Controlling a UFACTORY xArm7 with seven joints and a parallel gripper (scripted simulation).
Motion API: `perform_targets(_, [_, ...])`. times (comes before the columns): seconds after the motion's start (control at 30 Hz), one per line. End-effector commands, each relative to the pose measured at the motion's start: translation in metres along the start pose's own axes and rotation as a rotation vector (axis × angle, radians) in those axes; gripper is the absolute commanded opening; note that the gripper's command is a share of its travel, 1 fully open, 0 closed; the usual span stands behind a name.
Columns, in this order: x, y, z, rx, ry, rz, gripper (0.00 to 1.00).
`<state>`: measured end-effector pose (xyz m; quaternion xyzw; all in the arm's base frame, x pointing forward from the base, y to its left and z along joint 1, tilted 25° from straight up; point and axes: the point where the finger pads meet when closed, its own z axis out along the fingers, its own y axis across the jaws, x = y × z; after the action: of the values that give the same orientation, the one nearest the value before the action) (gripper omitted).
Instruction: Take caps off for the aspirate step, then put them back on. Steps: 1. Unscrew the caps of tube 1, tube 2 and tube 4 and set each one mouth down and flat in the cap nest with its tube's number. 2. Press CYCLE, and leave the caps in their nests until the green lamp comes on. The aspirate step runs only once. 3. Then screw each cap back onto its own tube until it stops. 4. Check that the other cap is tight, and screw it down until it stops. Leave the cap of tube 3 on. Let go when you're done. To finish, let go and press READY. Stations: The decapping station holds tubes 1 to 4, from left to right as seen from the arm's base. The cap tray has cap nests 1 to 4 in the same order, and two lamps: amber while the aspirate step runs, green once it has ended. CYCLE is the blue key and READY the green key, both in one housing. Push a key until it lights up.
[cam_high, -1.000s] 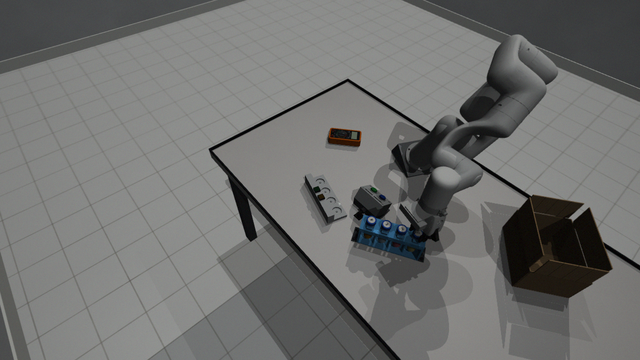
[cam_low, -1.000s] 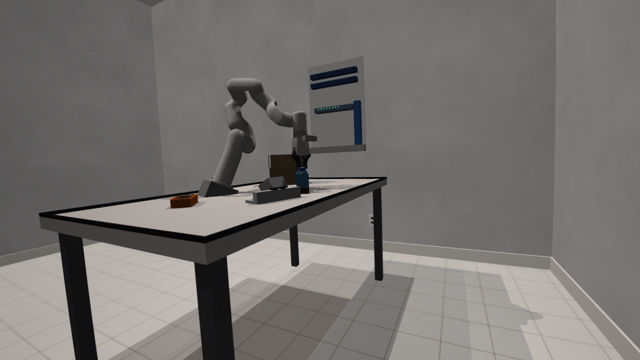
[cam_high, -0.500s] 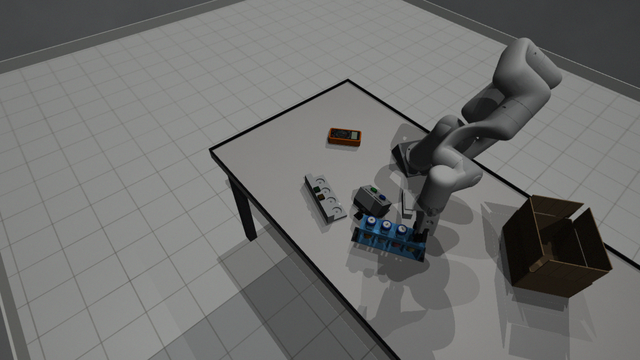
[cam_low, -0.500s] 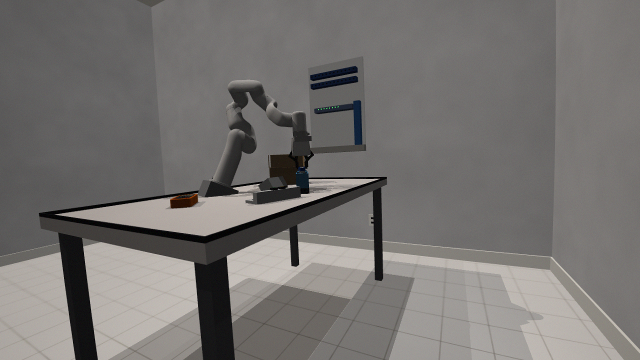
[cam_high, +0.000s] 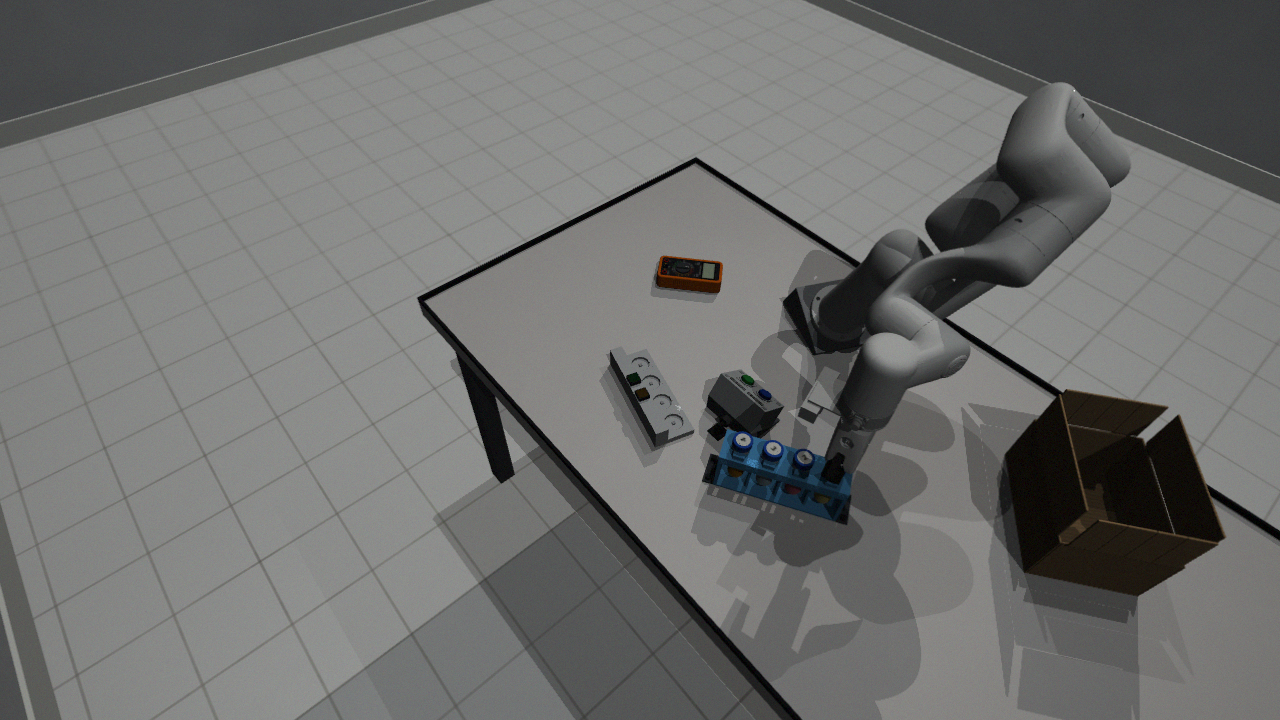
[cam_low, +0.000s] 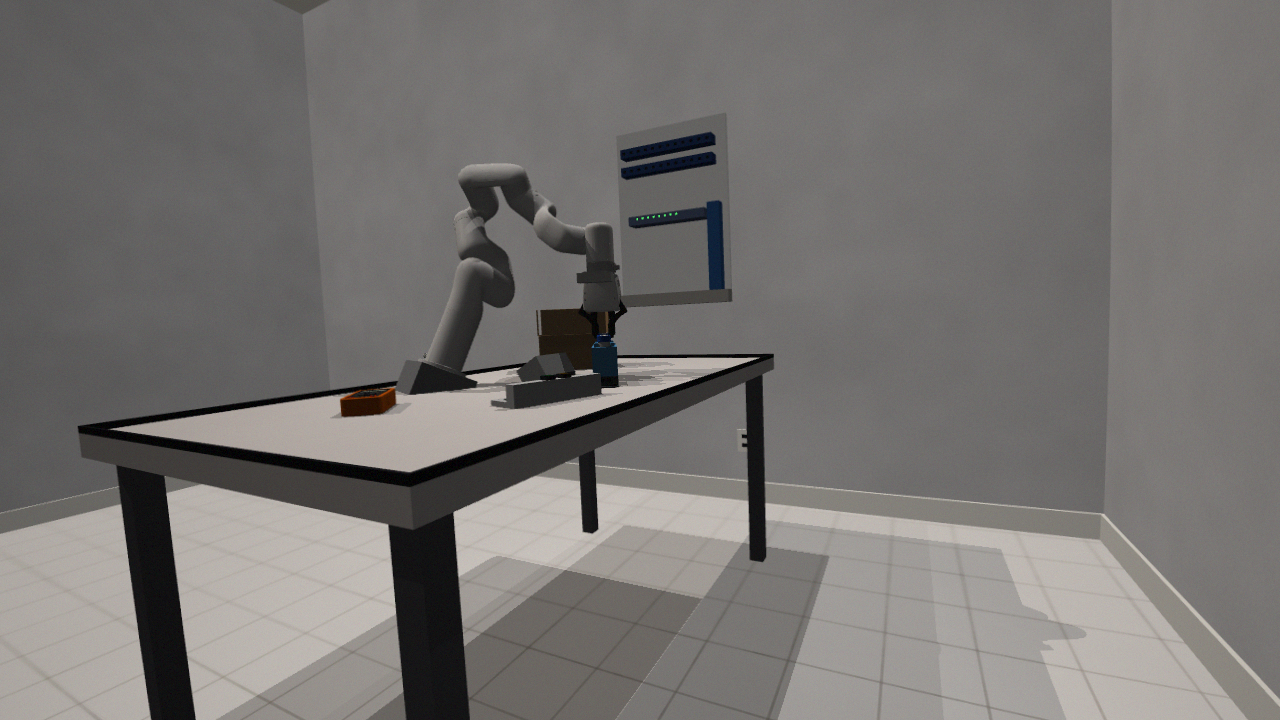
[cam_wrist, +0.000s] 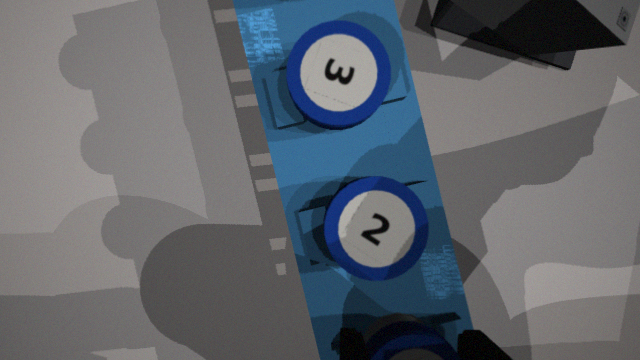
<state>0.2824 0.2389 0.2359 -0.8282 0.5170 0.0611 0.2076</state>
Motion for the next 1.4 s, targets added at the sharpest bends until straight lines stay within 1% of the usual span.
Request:
perform_targets(0.0, [-0.0001, -0.0014, -0.0013, 0.003, 0.002, 0.006, 0.00])
perform_targets(0.37, [-0.0001, -0.0014, -0.0013, 0.003, 0.002, 0.006, 0.00])
perform_targets(0.6, [-0.0001, -0.0014, -0.0013, 0.003, 0.002, -0.344, 0.00])
perform_targets(0.67, [-0.0001, -0.0014, -0.0013, 0.003, 0.002, -0.344, 0.00])
perform_targets(0.77, [-0.0002, -0.0014, -0.0013, 0.002, 0.002, -0.494, 0.00])
perform_targets(1.0, [-0.0001, -0.0014, -0.0013, 0.002, 0.003, -0.517, 0.00])
perform_targets(1.03, [-0.0001, -0.0014, -0.0013, 0.002, 0.003, -0.517, 0.46])
perform_targets(1.37, [-0.0001, -0.0014, -0.0013, 0.002, 0.003, -0.517, 0.46])
